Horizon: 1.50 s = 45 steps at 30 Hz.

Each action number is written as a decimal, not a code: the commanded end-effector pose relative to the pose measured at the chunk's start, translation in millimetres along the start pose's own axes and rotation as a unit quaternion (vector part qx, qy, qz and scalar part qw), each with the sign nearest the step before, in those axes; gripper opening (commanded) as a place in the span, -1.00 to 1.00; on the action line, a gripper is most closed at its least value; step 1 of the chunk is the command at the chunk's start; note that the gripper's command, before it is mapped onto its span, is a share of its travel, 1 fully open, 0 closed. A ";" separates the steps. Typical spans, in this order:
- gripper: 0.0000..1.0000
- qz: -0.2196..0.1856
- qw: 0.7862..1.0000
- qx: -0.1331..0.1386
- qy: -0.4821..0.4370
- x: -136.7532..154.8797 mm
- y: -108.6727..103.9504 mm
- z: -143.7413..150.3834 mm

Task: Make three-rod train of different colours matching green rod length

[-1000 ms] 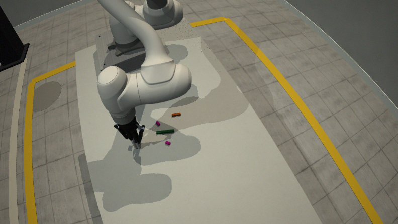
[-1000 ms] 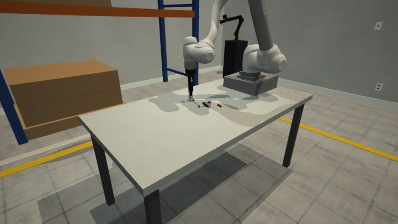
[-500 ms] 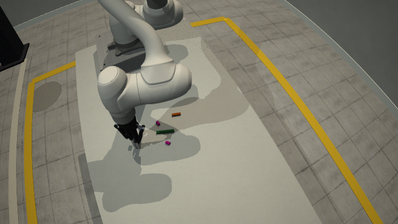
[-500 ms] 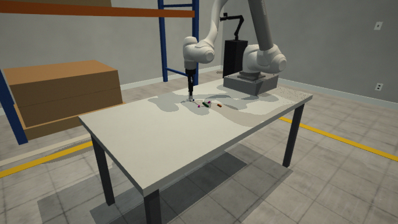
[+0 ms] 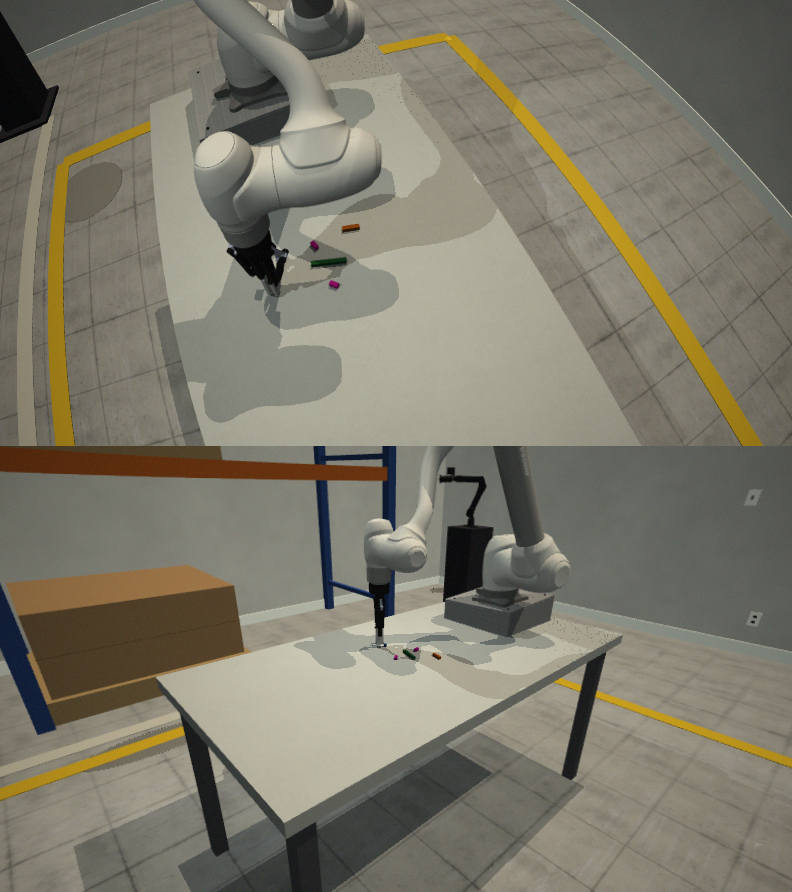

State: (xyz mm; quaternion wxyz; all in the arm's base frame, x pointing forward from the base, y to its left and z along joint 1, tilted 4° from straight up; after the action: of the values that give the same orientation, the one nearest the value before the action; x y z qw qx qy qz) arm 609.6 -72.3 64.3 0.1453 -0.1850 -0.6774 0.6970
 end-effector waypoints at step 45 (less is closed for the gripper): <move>-0.94 0.000 1.000 0.000 0.000 0.0 11.8 0.0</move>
State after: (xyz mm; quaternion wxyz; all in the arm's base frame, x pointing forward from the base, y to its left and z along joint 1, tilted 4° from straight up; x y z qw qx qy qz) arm 610.1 -72.8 52.4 0.1453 -0.1850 -0.6774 0.6970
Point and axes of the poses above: the point where the finger pads meet when closed, its own y axis out along the fingers, its own z axis across the jaws, x = y × z, the point moved 9 cm from there along -y, back along the fingers, and after that the axes turned 1 degree about -y, right-handed, at the moved point
